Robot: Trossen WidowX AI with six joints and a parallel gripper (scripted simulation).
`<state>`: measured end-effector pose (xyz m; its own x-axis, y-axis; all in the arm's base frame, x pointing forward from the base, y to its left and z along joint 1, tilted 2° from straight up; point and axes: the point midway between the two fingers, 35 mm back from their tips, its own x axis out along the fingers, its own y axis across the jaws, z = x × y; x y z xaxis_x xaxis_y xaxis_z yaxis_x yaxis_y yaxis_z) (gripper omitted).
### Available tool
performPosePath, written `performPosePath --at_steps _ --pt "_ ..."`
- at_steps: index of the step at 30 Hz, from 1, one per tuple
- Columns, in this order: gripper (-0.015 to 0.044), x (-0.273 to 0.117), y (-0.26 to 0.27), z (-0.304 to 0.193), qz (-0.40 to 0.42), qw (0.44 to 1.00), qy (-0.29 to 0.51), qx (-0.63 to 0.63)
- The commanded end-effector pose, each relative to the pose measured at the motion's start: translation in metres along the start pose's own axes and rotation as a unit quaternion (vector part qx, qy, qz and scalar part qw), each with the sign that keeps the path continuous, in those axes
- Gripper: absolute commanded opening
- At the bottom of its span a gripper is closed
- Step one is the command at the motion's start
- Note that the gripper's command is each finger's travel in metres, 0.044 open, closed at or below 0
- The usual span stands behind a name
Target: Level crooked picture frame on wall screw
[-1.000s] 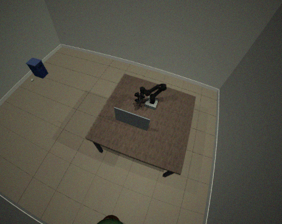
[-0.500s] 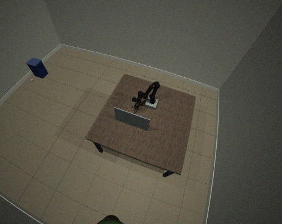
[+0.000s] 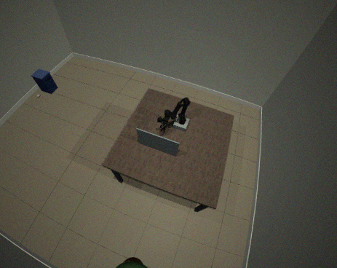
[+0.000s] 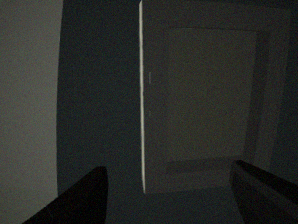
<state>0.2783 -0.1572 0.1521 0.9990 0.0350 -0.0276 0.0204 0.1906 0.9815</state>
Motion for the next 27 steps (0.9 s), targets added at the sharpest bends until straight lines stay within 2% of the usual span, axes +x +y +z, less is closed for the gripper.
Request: performPosePath --at_steps 1,6,27 --pt "0.0260 0.028 0.001 0.004 0.002 1.000 -0.001 0.002" --pt "0.0260 0.070 0.002 0.000 0.004 1.000 -0.001 0.002" --pt "0.0260 0.072 0.002 0.000 0.004 1.000 -0.001 0.002"
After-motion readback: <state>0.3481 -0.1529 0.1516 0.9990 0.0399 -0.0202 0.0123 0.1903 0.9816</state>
